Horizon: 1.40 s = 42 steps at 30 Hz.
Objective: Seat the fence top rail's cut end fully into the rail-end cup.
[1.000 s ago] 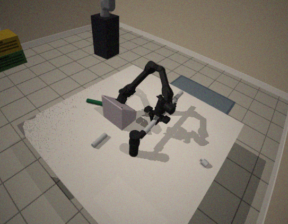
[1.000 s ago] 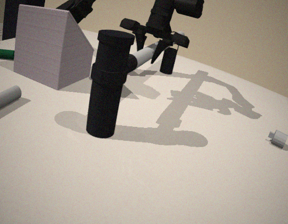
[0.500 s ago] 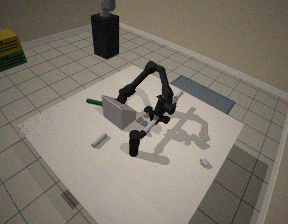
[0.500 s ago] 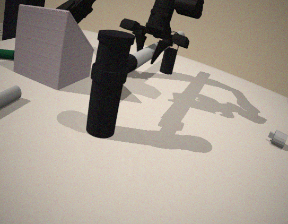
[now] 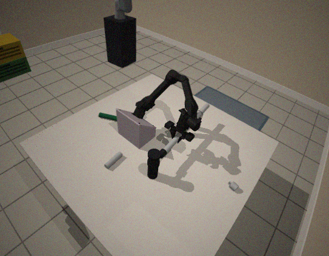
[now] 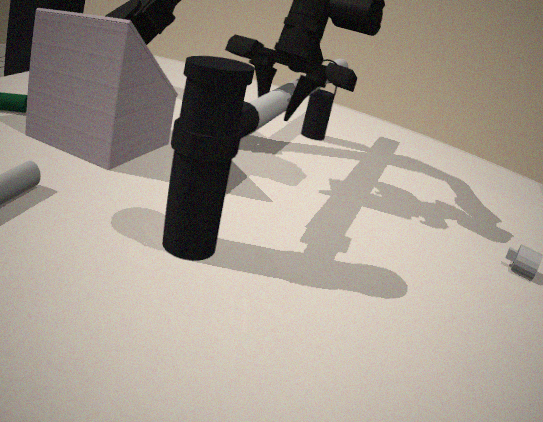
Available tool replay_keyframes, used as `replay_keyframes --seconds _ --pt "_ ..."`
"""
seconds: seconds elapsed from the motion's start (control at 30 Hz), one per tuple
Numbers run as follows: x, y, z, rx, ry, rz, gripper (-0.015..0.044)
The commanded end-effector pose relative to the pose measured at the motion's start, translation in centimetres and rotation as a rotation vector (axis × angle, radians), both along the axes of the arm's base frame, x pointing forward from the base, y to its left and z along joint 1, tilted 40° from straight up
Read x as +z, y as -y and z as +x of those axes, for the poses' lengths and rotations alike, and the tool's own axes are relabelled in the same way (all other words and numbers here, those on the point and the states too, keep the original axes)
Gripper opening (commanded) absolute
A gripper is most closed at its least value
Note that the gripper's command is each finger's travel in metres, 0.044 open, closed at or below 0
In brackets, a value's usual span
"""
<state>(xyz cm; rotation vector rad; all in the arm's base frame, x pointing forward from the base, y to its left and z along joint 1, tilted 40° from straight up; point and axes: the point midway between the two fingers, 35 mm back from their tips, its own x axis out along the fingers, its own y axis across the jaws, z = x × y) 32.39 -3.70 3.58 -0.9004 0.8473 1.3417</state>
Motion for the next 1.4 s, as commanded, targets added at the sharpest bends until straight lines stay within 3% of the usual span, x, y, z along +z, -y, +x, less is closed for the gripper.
replay_keyframes --seconds 0.0,1.37 --pt "0.09 0.24 -0.01 -0.002 0.0 -0.007 0.0" --pt "0.15 0.87 0.03 -0.002 0.001 -0.012 0.0"
